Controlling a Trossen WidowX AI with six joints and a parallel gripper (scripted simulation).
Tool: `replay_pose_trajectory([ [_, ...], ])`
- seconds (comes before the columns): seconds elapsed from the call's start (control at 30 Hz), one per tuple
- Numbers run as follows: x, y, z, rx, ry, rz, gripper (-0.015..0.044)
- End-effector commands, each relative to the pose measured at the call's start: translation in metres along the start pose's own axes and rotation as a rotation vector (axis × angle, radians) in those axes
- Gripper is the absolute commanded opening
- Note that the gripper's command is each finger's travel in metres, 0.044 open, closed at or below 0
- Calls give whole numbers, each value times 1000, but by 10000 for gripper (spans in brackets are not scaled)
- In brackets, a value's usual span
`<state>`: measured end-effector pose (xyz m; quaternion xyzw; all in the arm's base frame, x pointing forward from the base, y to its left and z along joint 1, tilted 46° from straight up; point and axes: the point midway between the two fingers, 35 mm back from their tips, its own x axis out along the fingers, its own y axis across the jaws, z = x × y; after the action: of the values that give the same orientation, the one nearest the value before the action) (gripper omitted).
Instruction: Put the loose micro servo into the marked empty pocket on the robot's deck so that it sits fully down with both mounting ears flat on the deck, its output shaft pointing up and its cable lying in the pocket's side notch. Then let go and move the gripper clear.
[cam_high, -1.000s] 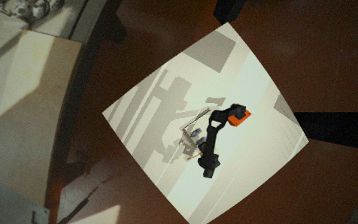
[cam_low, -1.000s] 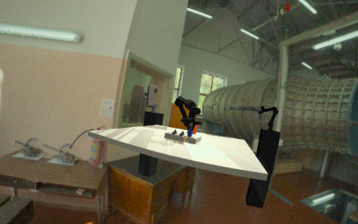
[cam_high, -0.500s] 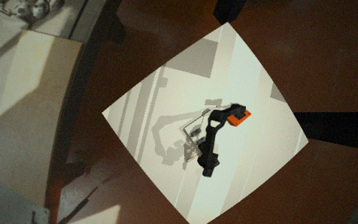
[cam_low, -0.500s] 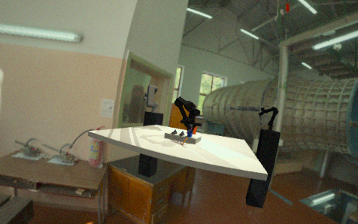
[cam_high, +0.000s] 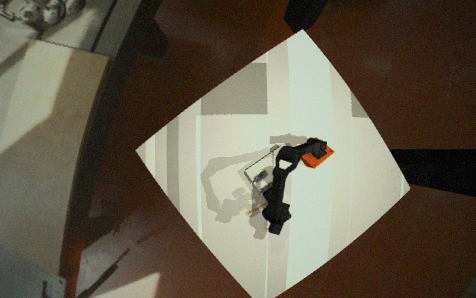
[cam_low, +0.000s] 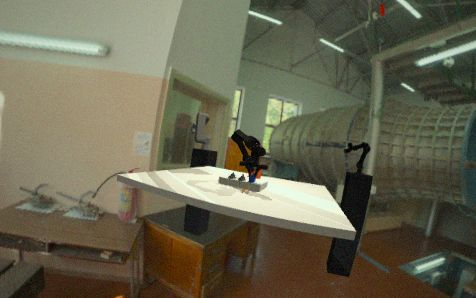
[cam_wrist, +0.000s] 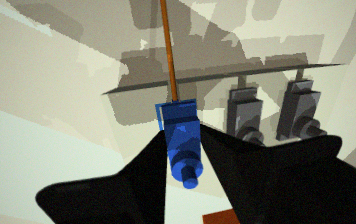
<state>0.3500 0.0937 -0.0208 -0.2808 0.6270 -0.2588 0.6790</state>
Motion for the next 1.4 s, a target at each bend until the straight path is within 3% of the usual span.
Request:
replay_pose_trajectory([
  [0.0,4,0,0,-4,-3,-4,0],
  [0.8,23,-1,0,-4,-3,-5,0],
  [1.03,21,0,0,-4,-3,-5,184],
  [1.37,-14,0,-1,-4,-3,-3,187],
])
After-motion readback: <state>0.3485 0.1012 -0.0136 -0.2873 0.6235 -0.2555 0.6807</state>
